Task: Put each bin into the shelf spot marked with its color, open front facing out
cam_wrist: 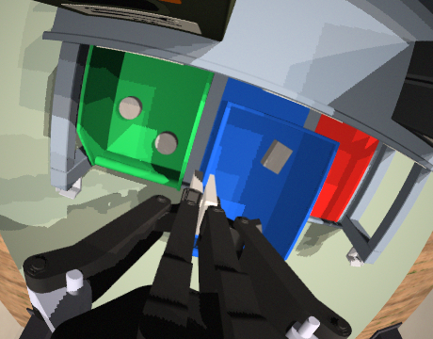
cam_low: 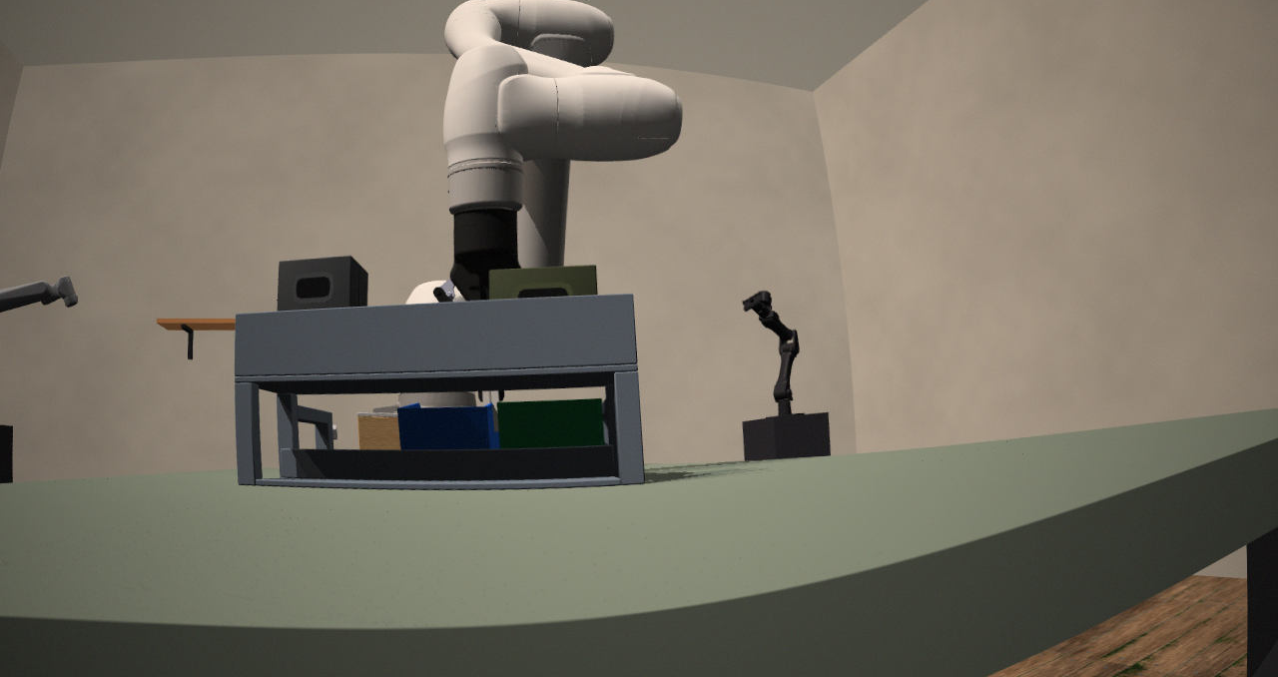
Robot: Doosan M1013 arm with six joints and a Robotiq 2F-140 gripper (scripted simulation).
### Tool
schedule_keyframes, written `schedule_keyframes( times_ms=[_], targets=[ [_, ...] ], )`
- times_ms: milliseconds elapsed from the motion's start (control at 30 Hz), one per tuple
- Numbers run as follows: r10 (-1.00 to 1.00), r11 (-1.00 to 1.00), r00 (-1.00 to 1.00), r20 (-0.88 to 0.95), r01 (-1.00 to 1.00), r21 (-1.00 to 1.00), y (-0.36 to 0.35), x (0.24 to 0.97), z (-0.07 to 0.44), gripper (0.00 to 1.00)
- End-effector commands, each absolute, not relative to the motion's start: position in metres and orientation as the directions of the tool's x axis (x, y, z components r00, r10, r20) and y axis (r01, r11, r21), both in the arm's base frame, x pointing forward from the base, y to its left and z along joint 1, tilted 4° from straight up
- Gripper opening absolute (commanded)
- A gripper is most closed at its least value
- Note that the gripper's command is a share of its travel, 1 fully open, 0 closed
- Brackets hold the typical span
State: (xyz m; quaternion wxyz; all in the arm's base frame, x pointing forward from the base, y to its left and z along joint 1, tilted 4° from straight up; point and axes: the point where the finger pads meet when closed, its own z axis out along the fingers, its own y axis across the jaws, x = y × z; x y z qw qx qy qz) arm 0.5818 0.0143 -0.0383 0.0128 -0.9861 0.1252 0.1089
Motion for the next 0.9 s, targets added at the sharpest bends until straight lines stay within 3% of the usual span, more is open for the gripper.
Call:
schedule_keyframes(
  times_ms=[0, 867],
  targets=[
    [-0.239, -0.970, 0.948, -0.208, -0.245, -0.001, 0.0124, 0.5899, -0.0380, 0.10],
    [-0.240, -0.970, 0.950, -0.201, -0.245, -0.001, 0.0108, 0.5957, -0.0391, 0.10]
  ],
)
